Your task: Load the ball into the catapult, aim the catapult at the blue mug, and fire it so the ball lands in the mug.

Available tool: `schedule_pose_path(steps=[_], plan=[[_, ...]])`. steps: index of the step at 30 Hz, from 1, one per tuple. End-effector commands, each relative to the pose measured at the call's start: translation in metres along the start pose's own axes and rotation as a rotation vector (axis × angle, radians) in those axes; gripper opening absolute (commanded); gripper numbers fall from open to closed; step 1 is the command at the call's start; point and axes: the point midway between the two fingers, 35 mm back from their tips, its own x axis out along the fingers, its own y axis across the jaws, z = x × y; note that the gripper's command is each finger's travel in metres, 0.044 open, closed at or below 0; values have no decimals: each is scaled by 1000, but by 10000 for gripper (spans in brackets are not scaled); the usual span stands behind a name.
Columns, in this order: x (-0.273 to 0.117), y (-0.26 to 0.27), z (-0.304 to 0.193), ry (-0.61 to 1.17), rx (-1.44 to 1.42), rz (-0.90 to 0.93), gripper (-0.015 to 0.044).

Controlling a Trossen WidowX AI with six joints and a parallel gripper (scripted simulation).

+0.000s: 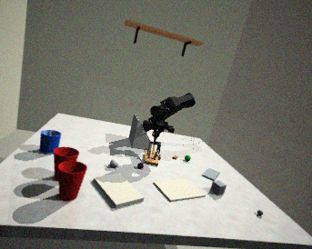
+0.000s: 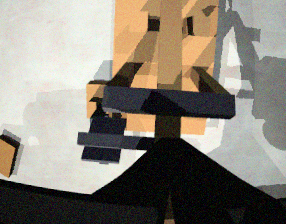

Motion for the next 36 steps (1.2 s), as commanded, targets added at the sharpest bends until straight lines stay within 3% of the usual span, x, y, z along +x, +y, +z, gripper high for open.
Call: schedule_pose_path(steps=[1,36], plan=[[5,1,-3,0,3,2,0],[52,1,-25,-1,4,2,0]])
